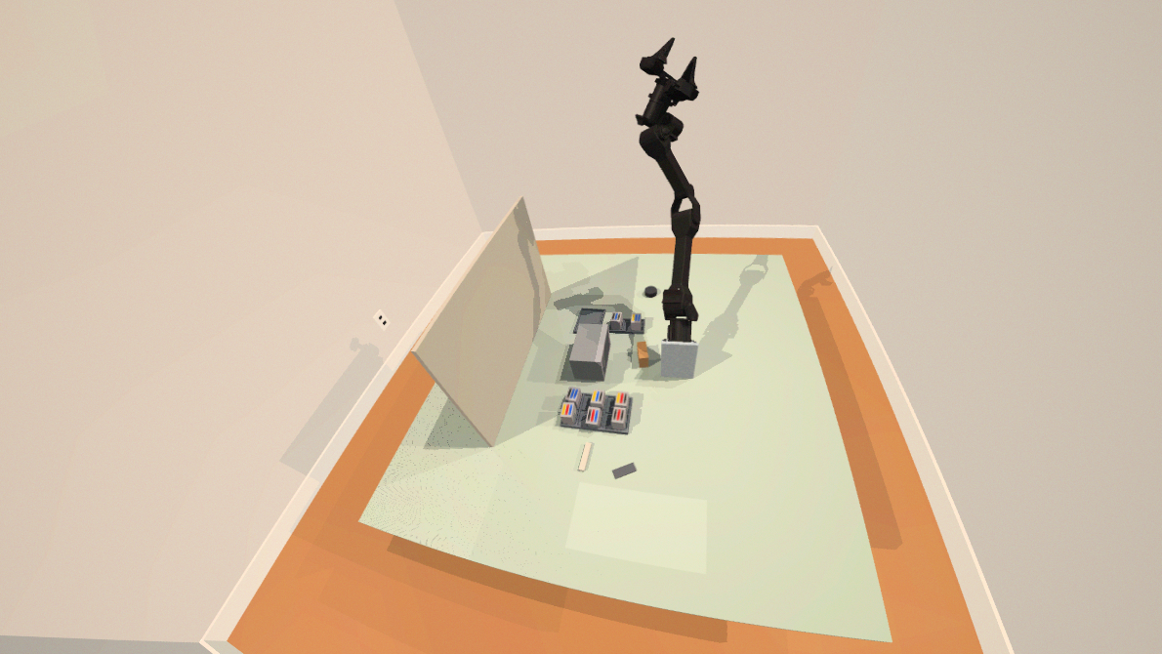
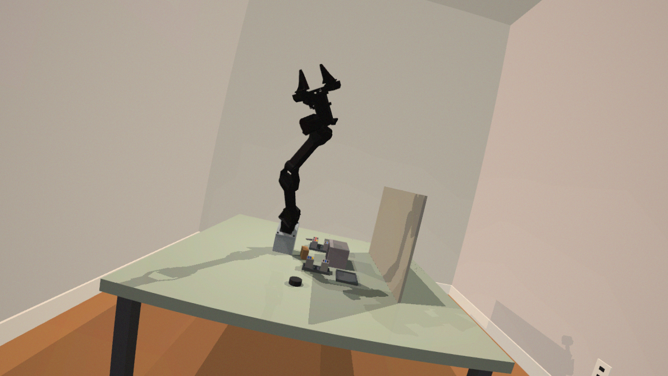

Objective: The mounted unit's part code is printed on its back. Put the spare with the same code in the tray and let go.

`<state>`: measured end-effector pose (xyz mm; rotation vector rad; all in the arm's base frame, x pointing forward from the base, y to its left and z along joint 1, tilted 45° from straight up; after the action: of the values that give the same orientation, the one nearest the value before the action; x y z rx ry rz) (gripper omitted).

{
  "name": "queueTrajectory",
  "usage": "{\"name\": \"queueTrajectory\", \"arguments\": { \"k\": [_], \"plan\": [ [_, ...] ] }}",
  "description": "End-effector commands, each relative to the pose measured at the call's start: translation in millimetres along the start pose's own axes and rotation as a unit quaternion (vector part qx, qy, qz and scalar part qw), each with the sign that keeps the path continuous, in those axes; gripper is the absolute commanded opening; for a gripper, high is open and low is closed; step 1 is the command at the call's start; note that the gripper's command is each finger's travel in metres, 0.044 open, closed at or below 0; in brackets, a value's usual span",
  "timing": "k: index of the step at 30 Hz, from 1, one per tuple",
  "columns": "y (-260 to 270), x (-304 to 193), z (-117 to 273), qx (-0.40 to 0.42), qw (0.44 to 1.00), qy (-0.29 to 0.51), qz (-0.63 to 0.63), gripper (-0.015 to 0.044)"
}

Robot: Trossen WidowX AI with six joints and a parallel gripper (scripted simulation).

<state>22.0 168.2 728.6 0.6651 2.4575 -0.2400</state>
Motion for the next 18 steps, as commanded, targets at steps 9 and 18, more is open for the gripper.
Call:
{"name": "queueTrajectory", "arguments": {
  "k": [9,18],
  "plan": [
    [159,-16,66,0.223,0.927,0.153,-0.258,0.0440],
    [259,-17,156,0.351,0.789,0.319,-0.391,0.0440]
  ]
}}
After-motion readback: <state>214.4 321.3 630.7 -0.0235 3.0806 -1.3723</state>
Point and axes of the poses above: the point midway between the two fingers, 35 mm back from their tips, its own z axis back along the fingers, its own y axis across the jaws, x = y × z, the point moved 3 cm from there along z, back along the fingers, and after that the axes turned 4 degrees about -z, right-handed, at the moved point
